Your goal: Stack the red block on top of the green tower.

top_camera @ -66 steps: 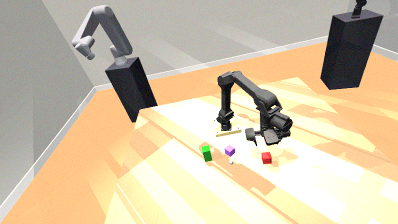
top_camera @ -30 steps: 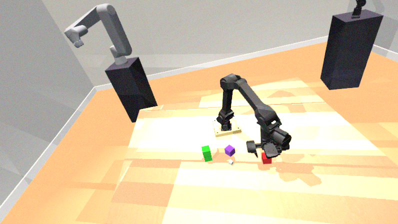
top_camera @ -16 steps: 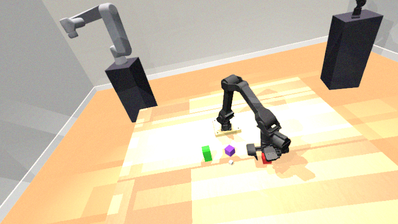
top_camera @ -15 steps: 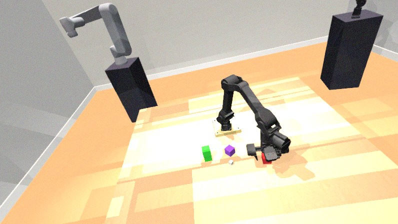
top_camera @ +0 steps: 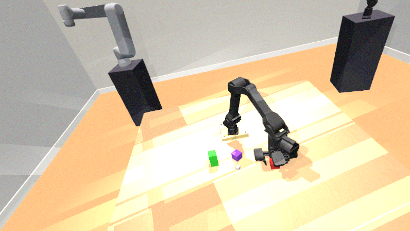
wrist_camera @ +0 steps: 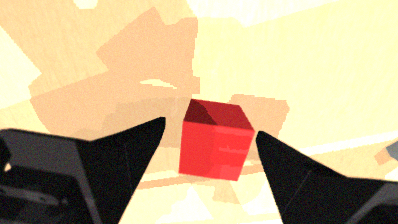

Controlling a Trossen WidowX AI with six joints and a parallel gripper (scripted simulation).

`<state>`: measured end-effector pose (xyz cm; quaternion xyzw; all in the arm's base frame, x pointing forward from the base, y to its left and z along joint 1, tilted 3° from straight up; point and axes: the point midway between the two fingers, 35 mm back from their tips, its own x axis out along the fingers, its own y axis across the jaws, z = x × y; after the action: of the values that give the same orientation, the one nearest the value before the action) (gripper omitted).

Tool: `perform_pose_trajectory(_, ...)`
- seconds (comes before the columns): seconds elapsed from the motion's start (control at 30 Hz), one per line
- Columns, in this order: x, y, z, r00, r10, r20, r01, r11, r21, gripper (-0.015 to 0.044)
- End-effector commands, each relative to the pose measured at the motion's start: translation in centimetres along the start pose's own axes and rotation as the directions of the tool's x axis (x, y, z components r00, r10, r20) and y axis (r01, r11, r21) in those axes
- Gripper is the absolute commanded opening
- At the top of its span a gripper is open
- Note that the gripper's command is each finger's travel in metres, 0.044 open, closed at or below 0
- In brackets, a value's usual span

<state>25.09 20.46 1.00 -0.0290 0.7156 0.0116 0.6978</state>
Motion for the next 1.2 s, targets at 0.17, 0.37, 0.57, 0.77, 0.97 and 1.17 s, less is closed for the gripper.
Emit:
perform_pose_trajectory(0.17,0.0,0.0,0.0,1.000,-0.002,0.003,0.002,1.000,-0.001,0.0197)
perform_pose_trajectory(0.37,0.0,0.0,0.0,1.000,-0.002,0.003,0.002,1.000,-0.001,0.0157)
perform_pose_trajectory(0.57,-1.5,0.0,0.1,1.000,-0.001,0.003,0.001,1.000,-0.001,0.0019)
perform_pose_trajectory(0.77,-4.9,0.0,0.0,1.000,-0.001,0.003,0.001,1.000,-0.001,0.0000)
perform_pose_trajectory(0.97,-7.9,0.1,0.0,1.000,-0.001,0.003,0.001,1.000,-0.001,0.0000)
perform_pose_trajectory(1.17,-10.8,0.1,0.0,1.000,-0.001,0.003,0.001,1.000,-0.001,0.0000)
